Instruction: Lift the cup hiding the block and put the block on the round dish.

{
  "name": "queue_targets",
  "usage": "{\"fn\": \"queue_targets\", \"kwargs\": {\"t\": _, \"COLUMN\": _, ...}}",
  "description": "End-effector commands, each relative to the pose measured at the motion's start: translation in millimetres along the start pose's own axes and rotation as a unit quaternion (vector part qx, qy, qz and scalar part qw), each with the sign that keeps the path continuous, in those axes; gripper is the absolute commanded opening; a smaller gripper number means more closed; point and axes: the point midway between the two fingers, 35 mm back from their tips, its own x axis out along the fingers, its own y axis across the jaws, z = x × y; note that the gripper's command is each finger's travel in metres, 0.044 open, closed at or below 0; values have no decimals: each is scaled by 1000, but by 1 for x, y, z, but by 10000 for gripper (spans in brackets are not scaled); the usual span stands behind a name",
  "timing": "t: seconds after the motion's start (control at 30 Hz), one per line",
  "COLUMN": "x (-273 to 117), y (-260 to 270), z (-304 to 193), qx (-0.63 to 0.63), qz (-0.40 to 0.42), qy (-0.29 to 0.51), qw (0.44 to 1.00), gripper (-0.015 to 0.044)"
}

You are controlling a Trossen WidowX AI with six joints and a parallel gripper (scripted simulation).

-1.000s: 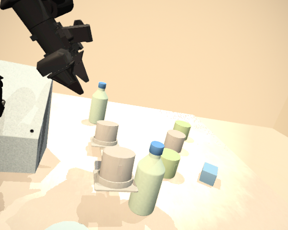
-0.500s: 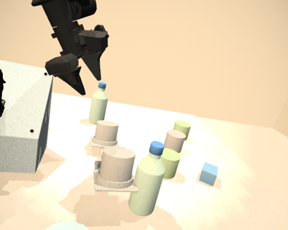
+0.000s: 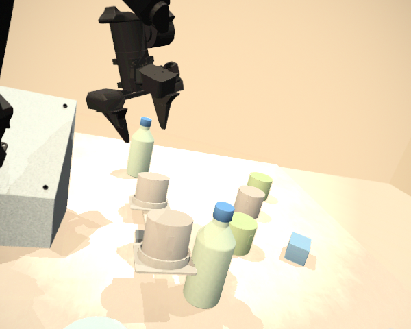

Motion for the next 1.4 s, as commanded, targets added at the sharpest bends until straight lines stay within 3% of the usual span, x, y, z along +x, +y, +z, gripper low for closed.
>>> {"fn": "queue_targets", "kwargs": {"t": 0.0, "x": 12, "y": 13, "z": -4, "qx": 60, "qz": -23, "qy": 17, "qw": 998, "gripper": 440}}
{"fn": "queue_targets", "kwargs": {"t": 0.6, "x": 88, "y": 51, "z": -29, "qx": 316, "qz": -145, "qy": 52, "qw": 936, "gripper": 440}}
{"fn": "queue_targets", "kwargs": {"t": 1.37, "x": 115, "y": 46, "z": -34, "qx": 319, "qz": -146, "qy": 51, "qw": 935, "gripper": 440}}
